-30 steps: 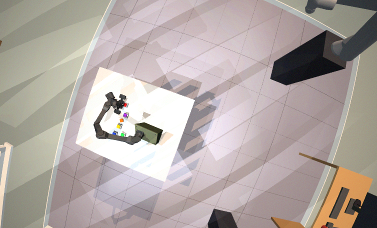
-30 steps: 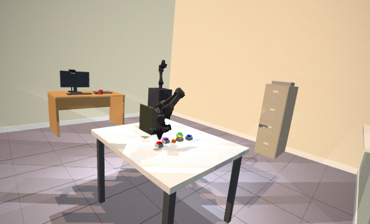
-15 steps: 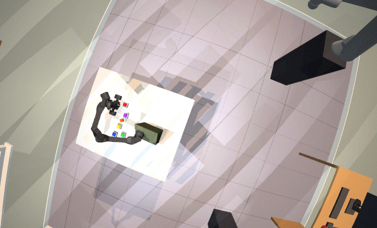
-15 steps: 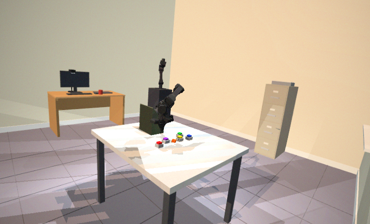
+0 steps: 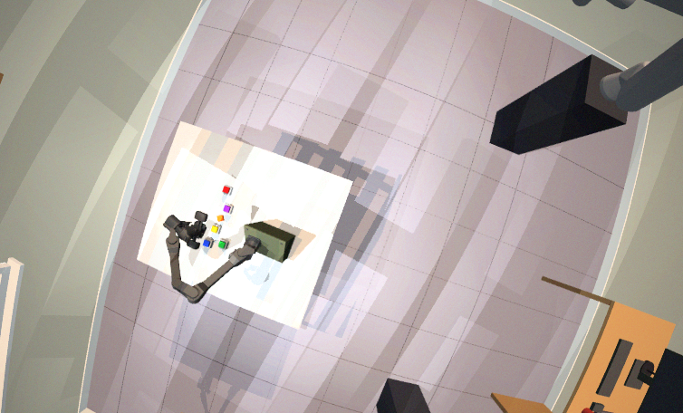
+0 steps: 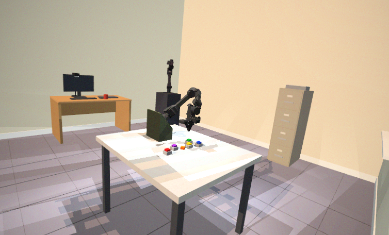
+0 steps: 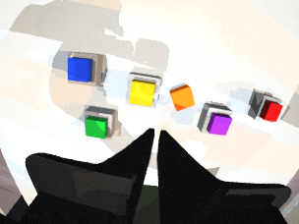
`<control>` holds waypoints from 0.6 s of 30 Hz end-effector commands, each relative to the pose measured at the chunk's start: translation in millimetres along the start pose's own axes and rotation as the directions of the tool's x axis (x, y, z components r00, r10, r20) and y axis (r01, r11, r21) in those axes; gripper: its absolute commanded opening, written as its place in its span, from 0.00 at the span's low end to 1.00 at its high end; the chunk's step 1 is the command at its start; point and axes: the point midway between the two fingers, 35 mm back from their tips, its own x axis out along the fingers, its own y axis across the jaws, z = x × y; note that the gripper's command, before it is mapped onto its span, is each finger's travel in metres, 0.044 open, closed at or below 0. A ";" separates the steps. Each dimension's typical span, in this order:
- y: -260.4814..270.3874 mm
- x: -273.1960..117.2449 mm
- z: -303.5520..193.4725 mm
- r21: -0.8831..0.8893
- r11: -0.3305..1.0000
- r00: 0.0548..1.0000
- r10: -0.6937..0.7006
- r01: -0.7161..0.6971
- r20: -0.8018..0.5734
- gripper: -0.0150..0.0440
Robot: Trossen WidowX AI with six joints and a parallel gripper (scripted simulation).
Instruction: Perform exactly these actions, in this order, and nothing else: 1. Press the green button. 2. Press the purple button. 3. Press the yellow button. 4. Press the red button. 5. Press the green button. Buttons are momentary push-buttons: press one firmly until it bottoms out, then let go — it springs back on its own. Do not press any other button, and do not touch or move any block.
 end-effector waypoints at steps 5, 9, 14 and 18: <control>79.0 8.4 -62.2 0.007 0.999 0.999 0.046 -0.046 -0.010 0.29; 84.0 9.3 -68.3 0.007 0.999 0.999 0.051 -0.051 -0.012 0.29; 83.6 27.8 -66.7 0.007 0.999 0.999 0.047 -0.047 -0.012 0.29; 87.4 69.0 -69.1 0.007 0.999 0.999 0.053 -0.053 -0.012 0.29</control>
